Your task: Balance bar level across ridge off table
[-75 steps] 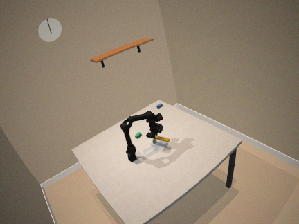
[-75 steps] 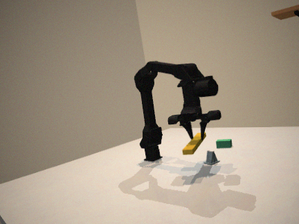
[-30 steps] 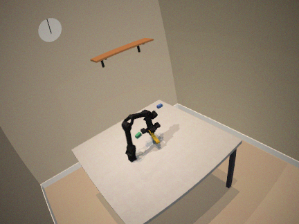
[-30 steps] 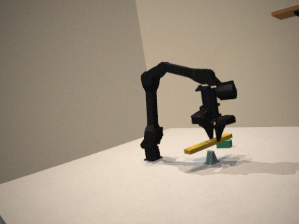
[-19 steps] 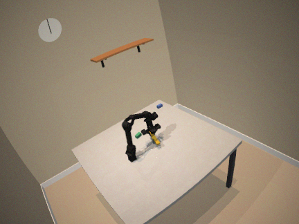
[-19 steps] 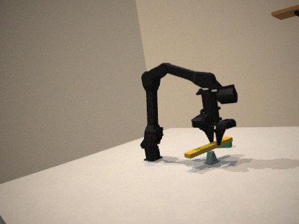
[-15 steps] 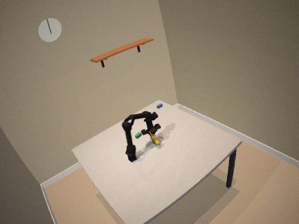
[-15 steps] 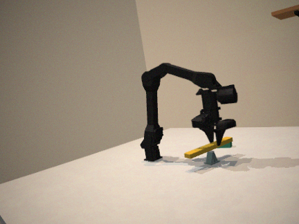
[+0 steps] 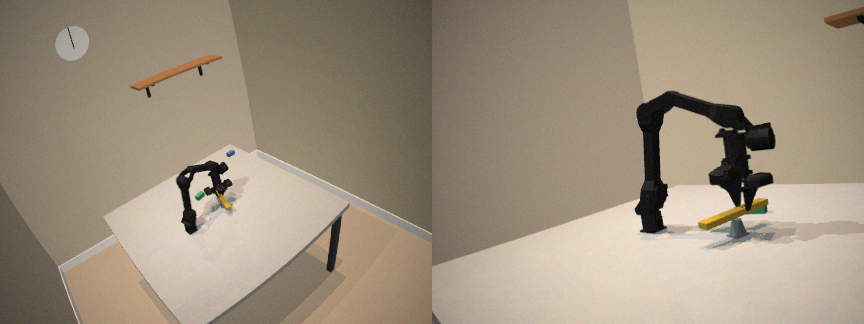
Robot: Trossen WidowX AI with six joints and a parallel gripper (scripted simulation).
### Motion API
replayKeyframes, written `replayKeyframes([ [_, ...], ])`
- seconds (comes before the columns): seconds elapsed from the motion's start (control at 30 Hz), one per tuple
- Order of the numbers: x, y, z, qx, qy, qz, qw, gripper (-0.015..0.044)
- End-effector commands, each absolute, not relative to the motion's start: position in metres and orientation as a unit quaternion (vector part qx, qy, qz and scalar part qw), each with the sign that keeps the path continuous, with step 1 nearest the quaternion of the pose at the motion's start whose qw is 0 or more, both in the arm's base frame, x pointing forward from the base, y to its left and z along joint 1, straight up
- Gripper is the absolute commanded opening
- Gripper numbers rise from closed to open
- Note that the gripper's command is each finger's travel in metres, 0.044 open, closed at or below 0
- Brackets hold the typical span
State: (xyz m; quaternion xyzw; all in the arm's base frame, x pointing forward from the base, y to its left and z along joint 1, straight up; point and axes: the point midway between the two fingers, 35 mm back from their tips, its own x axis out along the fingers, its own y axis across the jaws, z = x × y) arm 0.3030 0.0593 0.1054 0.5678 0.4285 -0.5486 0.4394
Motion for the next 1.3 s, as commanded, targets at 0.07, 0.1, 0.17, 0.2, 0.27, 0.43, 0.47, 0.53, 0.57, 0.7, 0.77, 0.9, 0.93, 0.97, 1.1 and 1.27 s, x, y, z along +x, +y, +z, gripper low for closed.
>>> replayKeyframes([
  [0.07, 0.3033, 0.0596, 0.1046, 0.569, 0.429, -0.548, 0.439, 0.0],
  [0.1, 0.3033, 0.0596, 0.1046, 0.569, 0.429, -0.548, 0.439, 0.0],
  [0.17, 0.3032, 0.0596, 0.1045, 0.569, 0.429, -0.548, 0.439, 0.0],
  [0.2, 0.3033, 0.0595, 0.1043, 0.569, 0.429, -0.548, 0.439, 0.0],
  [0.27, 0.3033, 0.0595, 0.1042, 0.569, 0.429, -0.548, 0.439, 0.0],
  [0.43, 0.3033, 0.0595, 0.1038, 0.569, 0.429, -0.548, 0.439, 0.0],
  [0.47, 0.3033, 0.0595, 0.1036, 0.569, 0.429, -0.548, 0.439, 0.0],
  [0.53, 0.3033, 0.0595, 0.1036, 0.569, 0.429, -0.548, 0.439, 0.0],
  [0.57, 0.3033, 0.0595, 0.1035, 0.569, 0.429, -0.548, 0.439, 0.0],
  [0.7, 0.3033, 0.0595, 0.1031, 0.569, 0.429, -0.548, 0.439, 0.0],
  [0.77, 0.3033, 0.0595, 0.103, 0.569, 0.429, -0.548, 0.439, 0.0],
  [0.9, 0.3033, 0.0595, 0.1026, 0.569, 0.429, -0.548, 0.439, 0.0],
  [0.93, 0.3033, 0.0595, 0.1026, 0.569, 0.429, -0.548, 0.439, 0.0],
  [0.97, 0.3033, 0.0595, 0.1025, 0.569, 0.429, -0.548, 0.439, 0.0],
  [1.1, 0.3033, 0.0595, 0.1021, 0.569, 0.429, -0.548, 0.439, 0.0],
  [1.27, 0.3033, 0.0594, 0.1016, 0.569, 0.429, -0.548, 0.439, 0.0],
])
